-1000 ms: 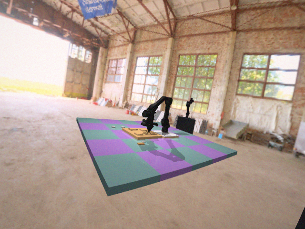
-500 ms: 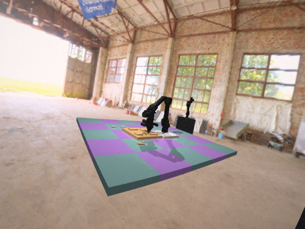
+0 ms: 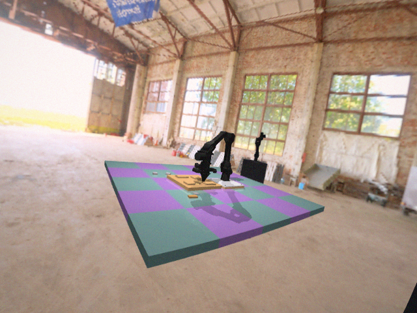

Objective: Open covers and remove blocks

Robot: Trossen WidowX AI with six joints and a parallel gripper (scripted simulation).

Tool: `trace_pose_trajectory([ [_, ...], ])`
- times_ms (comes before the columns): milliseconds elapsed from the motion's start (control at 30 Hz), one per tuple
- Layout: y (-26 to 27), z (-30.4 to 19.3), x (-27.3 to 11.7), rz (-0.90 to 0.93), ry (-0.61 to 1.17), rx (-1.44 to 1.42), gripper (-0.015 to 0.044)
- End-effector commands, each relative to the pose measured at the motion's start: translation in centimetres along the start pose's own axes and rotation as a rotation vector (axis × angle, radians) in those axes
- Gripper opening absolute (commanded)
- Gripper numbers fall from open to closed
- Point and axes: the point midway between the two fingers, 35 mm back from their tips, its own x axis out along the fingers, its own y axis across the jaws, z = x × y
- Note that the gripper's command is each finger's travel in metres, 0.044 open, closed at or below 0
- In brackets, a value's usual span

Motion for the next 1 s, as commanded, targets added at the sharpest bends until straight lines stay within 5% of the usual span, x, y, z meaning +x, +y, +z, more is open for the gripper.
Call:
trace_pose_trajectory([
  [0, 0.2, -0.1, -0.5, 0.001, -0.001, 0.003, 0.0],
  [967, 0.4, -0.3, -4.2, 0.001, -0.001, 0.003, 0.0],
])
